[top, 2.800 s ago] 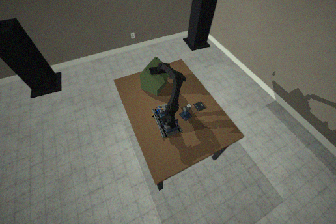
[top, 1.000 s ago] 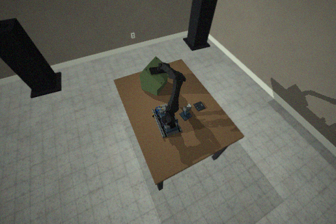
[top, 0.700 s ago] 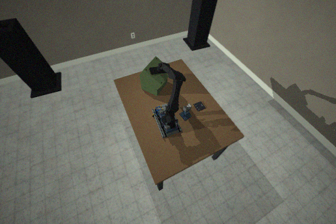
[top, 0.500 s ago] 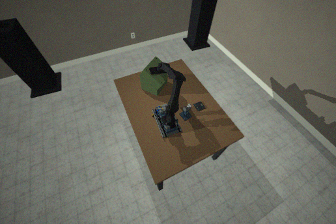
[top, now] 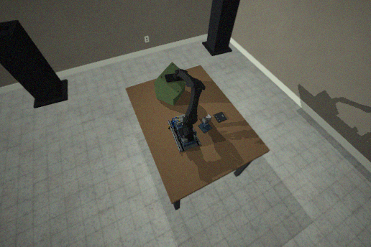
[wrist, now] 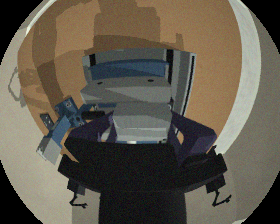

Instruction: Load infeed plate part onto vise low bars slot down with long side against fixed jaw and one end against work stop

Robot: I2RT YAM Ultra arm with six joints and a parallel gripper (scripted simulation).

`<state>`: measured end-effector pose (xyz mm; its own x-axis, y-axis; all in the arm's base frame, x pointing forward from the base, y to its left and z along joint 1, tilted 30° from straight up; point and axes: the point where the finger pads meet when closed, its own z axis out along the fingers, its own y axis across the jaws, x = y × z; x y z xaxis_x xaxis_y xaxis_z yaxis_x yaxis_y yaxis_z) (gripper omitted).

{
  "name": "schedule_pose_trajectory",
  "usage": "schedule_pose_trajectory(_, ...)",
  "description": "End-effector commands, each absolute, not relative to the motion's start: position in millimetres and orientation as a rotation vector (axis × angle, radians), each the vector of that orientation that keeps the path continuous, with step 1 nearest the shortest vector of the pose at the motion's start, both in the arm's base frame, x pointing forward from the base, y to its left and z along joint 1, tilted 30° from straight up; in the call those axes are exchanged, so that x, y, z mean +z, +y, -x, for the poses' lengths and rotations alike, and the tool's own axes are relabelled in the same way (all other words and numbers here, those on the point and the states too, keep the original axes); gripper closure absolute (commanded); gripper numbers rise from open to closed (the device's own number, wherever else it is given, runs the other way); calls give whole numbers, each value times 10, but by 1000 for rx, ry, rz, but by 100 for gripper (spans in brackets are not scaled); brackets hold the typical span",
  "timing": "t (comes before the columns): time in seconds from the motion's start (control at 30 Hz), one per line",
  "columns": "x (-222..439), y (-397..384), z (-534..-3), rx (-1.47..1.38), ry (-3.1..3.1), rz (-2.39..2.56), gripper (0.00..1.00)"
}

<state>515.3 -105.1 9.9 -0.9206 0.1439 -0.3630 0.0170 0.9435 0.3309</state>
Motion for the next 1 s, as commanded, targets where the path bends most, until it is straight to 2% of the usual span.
schedule_pose_trajectory(0.0, 217, -1178, -5210, 439, 2688, -142, 100)
schedule_pose_trajectory(0.97, 308, -1187, -5242, 433, 2677, -134, 100)
